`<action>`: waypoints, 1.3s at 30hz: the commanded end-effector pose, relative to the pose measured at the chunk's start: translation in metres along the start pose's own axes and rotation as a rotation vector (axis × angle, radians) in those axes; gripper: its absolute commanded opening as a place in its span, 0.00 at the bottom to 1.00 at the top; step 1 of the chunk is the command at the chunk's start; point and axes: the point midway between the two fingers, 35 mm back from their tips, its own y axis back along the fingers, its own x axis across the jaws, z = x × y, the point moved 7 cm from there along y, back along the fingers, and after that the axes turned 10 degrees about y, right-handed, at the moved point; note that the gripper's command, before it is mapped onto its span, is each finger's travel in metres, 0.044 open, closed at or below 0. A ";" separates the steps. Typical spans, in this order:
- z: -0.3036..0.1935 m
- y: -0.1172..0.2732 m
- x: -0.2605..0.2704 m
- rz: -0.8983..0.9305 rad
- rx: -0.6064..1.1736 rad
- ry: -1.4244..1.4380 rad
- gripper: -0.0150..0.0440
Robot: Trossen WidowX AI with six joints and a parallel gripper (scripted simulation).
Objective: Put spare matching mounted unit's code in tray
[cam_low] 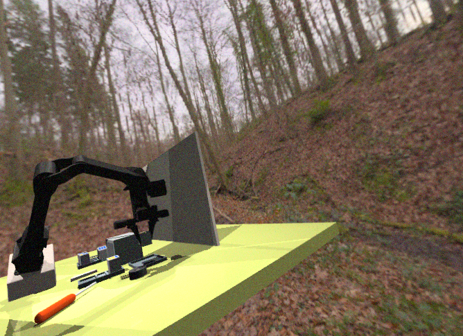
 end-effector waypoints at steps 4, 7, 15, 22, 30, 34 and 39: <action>-0.002 -0.007 -0.001 -0.004 0.003 0.011 0.25; -0.002 -0.010 -0.001 -0.004 0.002 0.011 0.25; -0.002 -0.017 -0.002 -0.004 0.002 0.011 0.25; -0.002 -0.023 -0.002 -0.004 0.001 0.011 0.25; -0.001 -0.030 -0.003 -0.004 -0.001 0.011 0.25; -0.001 -0.033 -0.004 -0.004 -0.002 0.011 0.25; -0.001 -0.037 -0.004 -0.004 -0.003 0.011 0.25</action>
